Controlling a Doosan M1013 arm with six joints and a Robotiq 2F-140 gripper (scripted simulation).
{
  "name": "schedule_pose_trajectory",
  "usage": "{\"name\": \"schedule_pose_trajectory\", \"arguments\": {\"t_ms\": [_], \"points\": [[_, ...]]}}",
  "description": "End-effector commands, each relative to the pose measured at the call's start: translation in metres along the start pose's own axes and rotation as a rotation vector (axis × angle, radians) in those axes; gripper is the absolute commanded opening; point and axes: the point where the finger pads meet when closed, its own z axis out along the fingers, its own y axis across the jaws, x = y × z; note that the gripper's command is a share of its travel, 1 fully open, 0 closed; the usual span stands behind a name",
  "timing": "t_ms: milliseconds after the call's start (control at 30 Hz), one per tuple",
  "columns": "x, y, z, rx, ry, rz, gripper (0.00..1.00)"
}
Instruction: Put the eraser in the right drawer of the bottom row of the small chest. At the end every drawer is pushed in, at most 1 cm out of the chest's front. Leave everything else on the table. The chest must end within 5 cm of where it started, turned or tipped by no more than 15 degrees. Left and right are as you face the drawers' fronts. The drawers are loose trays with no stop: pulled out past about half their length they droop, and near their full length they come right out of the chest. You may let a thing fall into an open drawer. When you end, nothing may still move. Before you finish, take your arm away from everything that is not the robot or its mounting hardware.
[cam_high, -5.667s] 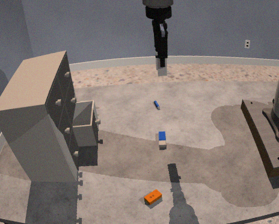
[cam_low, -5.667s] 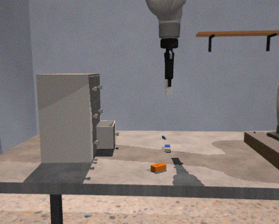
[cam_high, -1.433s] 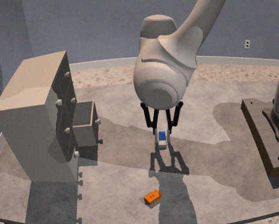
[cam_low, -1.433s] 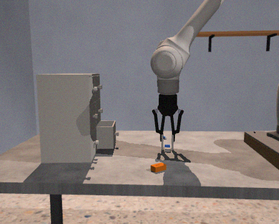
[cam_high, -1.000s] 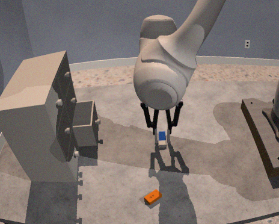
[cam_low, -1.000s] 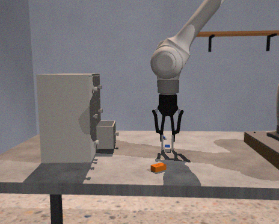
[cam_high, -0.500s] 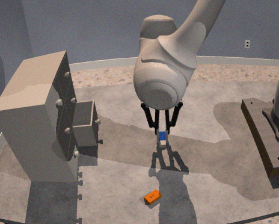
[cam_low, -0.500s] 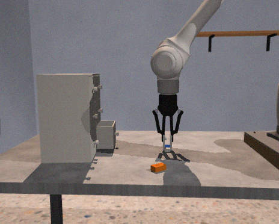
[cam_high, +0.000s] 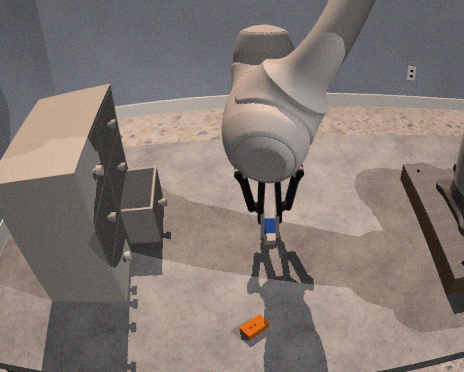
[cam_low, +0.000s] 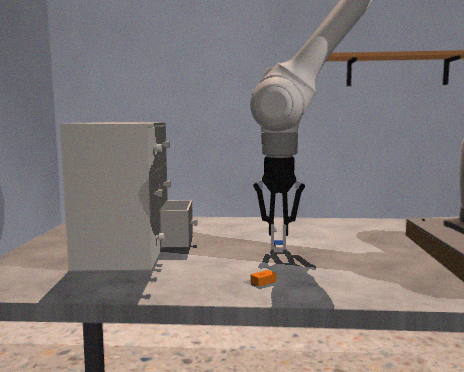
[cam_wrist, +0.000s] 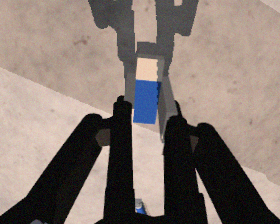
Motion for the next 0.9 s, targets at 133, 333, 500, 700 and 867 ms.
{"name": "schedule_pose_trajectory", "arguments": {"t_ms": [133, 333, 500, 700, 867], "points": [[0.0, 0.0, -0.019, 0.0, 0.0, 0.0, 0.11], [0.0, 0.0, -0.065, 0.0, 0.0, 0.0, 0.11], [0.0, 0.0, -0.1, 0.0, 0.0, 0.0, 0.11], [0.0, 0.0, -0.1, 0.0, 0.0, 0.001, 0.11], [-0.002, 0.006, -0.1, 0.0, 0.0, 0.084, 0.11]]}}
